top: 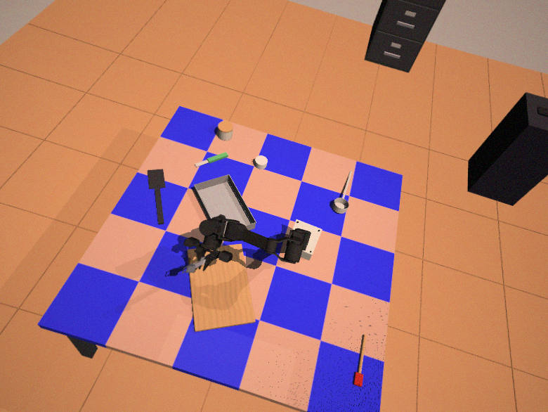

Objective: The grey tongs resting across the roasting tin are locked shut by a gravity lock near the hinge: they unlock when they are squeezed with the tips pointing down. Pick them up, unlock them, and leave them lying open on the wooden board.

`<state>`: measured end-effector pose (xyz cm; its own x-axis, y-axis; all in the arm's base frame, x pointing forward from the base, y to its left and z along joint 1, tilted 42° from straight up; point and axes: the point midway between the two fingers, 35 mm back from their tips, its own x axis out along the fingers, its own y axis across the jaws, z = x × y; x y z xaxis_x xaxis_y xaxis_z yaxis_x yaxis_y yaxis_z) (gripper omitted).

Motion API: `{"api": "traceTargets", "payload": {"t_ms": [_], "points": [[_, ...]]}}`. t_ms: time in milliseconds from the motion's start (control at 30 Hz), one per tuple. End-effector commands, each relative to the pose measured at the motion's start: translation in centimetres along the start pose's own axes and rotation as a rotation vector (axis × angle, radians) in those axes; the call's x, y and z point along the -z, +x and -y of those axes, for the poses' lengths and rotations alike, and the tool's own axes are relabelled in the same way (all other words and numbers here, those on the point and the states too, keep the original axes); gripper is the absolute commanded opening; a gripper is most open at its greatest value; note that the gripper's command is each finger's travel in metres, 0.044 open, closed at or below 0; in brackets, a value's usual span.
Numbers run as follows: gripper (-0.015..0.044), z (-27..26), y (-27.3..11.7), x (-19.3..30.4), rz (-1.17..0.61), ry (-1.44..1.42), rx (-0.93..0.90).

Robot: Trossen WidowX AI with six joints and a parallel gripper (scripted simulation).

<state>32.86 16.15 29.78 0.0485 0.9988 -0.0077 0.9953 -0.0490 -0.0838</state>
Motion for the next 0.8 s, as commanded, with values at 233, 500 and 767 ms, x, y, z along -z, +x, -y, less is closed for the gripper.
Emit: {"api": "traceTargets", "payload": {"t_ms": [233, 500, 767], "points": [[-0.015, -0.2, 0.1, 0.2, 0.001, 0.0, -0.005], [-0.015, -2.2, 0.8, 1.3, 0.03, -0.013, -0.072], [-0.015, -3.8, 1.5, 2.1, 0.086, -0.023, -0.134]]}}
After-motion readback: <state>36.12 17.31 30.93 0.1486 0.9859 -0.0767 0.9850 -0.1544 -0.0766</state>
